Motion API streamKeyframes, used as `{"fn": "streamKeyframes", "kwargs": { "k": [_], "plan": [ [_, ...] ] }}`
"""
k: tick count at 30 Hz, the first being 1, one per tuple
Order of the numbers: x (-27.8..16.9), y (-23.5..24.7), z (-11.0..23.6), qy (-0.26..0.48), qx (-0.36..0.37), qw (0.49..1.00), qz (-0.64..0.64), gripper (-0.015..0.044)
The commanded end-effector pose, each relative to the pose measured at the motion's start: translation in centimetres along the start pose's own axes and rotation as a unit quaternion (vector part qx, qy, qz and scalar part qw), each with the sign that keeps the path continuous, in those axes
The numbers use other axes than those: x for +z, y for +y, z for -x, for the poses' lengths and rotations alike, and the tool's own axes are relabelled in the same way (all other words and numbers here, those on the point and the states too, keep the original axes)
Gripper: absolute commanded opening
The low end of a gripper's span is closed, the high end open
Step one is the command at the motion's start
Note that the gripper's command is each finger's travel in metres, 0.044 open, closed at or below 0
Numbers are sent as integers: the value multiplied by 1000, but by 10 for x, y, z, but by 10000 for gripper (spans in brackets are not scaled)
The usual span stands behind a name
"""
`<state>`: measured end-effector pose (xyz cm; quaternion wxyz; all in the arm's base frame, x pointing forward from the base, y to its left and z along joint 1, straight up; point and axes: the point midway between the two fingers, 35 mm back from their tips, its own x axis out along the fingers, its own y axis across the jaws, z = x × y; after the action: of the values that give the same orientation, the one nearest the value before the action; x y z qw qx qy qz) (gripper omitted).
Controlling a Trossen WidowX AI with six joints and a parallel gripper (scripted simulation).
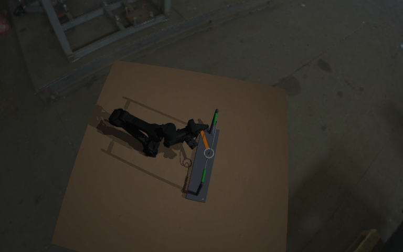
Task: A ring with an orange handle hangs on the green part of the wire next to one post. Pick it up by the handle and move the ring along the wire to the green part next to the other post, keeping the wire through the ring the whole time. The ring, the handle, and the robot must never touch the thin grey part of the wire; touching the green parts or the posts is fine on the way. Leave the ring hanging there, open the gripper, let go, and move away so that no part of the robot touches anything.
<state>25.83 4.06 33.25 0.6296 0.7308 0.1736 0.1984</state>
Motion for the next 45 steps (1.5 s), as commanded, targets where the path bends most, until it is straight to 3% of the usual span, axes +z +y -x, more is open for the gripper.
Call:
{"fn": "streamKeyframes", "kwargs": {
  "k": [1,21,45],
  "plan": [
    [0,13,1,3,22,999,-35,-150],
    [12,60,-1,-34,74,986,-144,-150],
    [13,60,-1,-37,6,997,-61,-150]
  ]
}}
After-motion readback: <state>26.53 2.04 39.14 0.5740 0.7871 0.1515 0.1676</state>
